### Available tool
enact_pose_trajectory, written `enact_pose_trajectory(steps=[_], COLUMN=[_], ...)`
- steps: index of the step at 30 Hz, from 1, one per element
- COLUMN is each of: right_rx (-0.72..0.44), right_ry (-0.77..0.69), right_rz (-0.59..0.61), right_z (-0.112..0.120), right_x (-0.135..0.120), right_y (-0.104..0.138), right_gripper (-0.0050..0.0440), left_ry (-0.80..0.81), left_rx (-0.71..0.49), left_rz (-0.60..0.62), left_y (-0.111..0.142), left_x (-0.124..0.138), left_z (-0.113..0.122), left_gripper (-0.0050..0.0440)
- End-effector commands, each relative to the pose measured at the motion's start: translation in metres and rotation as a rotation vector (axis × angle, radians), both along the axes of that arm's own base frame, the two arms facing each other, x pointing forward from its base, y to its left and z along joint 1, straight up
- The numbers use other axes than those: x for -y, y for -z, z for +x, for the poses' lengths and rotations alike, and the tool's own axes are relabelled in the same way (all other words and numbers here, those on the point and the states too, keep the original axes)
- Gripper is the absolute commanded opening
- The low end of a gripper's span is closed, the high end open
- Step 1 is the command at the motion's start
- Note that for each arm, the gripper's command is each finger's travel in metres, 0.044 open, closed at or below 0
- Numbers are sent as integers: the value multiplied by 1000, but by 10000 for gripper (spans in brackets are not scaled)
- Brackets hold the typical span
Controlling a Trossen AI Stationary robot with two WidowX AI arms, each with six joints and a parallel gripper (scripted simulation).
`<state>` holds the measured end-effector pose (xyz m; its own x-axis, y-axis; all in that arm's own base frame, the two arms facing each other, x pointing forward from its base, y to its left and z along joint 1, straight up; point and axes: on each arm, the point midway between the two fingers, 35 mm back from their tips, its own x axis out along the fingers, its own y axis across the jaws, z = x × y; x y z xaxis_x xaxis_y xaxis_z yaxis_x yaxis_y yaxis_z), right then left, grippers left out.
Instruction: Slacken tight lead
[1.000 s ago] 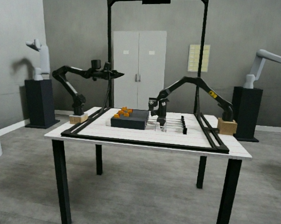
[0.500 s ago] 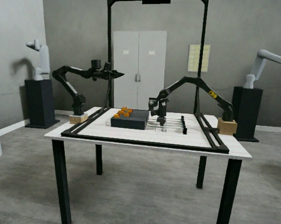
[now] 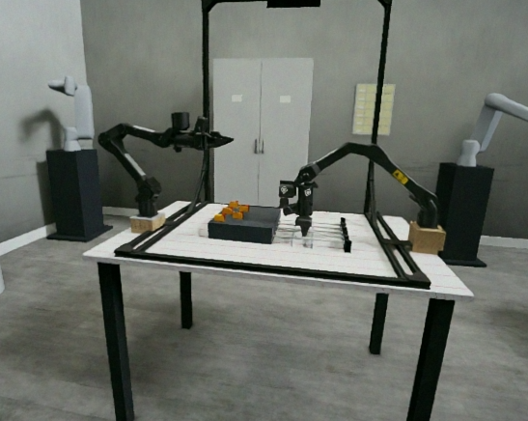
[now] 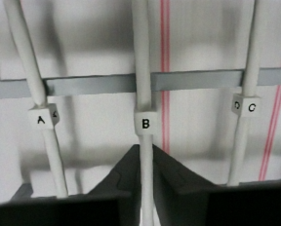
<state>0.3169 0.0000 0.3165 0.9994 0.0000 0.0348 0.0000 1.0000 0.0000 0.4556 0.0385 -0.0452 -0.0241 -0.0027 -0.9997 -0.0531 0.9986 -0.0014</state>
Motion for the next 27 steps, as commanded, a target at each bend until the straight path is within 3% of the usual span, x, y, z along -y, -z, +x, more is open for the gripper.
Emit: enact_pose_trajectory(steps=[1,4,5,21,22,27], right_rx=[16,16,16,16,16,16], right_ry=[0,0,0,0,0,0], right_rz=[0,0,0,0,0,0], right_z=[-1,-1,-1,-1,-1,-1], right_x=[0,0,0,0,0,0], right_y=[-7,-7,-7,-7,-7,-7], right_gripper=[440,440,440,440,440,440], left_ry=[0,0,0,0,0,0], left_rx=[43,43,33,33,16,16], left_rz=[4,4,3,3,1,1], left_y=[-21,-21,-33,-33,-44,-44], left_x=[-1,-1,0,0,0,0], left_z=[7,7,6,6,3,3], left_gripper=[-50,-50,-50,-50,-50,-50])
